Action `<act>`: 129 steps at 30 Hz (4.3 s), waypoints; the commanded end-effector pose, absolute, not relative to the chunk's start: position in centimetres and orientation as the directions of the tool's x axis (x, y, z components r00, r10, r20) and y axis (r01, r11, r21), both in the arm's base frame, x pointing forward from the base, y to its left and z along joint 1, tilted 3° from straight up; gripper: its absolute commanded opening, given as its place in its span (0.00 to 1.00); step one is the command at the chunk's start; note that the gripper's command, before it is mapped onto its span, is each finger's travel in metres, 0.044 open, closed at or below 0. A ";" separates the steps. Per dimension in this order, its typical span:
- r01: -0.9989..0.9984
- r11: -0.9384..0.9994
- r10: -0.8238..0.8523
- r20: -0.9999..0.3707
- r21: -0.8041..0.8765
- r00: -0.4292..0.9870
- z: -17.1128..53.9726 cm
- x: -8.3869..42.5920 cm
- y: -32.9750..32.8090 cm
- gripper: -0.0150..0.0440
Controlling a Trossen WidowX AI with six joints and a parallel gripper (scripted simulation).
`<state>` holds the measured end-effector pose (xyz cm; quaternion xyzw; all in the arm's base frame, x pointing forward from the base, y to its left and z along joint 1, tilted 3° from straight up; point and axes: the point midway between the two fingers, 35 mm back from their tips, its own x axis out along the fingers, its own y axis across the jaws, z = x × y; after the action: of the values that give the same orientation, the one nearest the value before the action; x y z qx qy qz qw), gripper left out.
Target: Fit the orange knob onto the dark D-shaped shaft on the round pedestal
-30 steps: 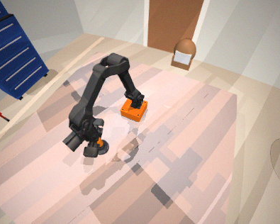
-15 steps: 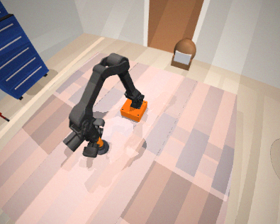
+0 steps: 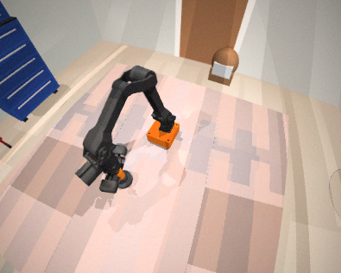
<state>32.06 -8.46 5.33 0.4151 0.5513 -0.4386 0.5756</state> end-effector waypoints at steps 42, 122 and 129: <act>0.998 0.059 -0.051 -0.999 0.008 0.011 5.4 32.1 -8.5 0.25; 0.936 -0.352 -0.051 -0.999 0.028 0.010 5.6 31.5 -8.4 0.25; 0.936 -0.352 -0.051 -0.999 0.028 0.010 5.6 31.5 -8.4 0.25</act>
<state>31.53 -8.31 5.53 0.5699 0.3925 -0.5853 0.4226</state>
